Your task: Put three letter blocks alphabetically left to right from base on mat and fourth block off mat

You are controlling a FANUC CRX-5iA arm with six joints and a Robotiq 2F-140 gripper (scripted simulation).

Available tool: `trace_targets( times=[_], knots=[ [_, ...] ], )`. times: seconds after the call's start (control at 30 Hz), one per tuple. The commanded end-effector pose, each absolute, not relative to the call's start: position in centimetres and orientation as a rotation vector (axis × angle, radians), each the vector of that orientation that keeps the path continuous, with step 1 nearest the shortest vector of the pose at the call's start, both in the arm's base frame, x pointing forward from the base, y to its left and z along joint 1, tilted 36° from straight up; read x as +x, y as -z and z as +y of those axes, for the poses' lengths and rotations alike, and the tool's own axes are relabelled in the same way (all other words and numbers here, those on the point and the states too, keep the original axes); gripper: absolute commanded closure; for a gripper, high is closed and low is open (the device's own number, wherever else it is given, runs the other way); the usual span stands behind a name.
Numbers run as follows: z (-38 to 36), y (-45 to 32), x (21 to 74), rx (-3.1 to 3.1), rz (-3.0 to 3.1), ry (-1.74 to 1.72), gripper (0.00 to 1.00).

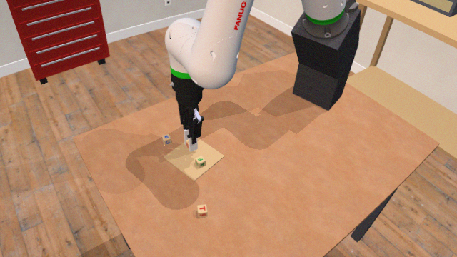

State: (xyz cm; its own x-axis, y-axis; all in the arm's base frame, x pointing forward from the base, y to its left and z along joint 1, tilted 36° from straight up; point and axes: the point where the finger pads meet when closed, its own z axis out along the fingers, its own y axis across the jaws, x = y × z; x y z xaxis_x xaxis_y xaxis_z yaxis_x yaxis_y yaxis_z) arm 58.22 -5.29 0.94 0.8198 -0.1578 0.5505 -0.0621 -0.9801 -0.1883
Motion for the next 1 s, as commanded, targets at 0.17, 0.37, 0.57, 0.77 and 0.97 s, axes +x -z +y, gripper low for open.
trace_targets(
  times=[0.17,0.37,0.57,0.77,0.97],
  knots=[
    [-6.0,-5.6,55.0,-2.841,0.173,0.880,0.87],
    [-6.2,-7.3,53.8,-2.841,0.173,0.880,0.87],
    [-6.3,-7.8,53.4,-2.842,0.173,0.880,0.87],
    [-6.3,-7.8,53.4,-2.842,0.172,0.880,0.87],
    [-6.2,-7.9,53.4,-2.868,0.055,0.896,0.87]
  ],
)
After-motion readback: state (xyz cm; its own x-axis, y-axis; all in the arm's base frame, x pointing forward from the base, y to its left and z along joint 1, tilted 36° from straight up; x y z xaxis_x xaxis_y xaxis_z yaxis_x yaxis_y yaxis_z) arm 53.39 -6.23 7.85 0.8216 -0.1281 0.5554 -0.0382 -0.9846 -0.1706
